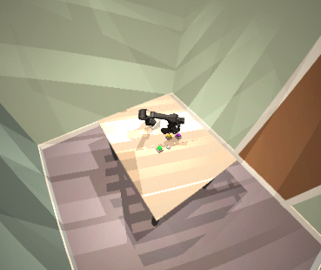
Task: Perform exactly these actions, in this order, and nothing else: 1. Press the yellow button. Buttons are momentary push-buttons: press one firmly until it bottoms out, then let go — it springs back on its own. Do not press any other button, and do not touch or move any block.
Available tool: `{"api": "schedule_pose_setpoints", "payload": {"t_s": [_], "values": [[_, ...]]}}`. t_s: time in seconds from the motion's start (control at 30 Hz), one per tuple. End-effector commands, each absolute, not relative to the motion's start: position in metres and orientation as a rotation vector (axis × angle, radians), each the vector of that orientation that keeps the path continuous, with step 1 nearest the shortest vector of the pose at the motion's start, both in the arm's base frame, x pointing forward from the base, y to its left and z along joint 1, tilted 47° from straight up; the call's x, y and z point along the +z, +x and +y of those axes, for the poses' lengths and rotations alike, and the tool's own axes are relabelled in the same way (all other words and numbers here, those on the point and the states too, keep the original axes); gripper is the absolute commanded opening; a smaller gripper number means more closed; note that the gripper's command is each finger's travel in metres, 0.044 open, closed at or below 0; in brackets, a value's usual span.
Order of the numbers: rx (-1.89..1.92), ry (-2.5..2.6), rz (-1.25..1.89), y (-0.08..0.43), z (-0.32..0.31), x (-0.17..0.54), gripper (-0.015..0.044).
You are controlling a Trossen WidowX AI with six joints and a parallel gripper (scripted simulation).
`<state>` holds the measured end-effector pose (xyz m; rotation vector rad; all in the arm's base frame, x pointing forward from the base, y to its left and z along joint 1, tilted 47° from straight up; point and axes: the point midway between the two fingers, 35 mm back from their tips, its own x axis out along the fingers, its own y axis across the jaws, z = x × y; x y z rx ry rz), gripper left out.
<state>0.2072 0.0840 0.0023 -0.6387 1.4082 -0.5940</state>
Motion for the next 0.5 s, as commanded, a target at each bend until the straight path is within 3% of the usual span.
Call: {"api": "schedule_pose_setpoints", "payload": {"t_s": [0.0, 0.47], "values": [[-0.593, -0.648, 1.407, 0.2071, 0.0819, 0.0015, 0.002], [-0.593, -0.647, 1.407, 0.2085, 0.0736, -0.007, 0.002]]}}
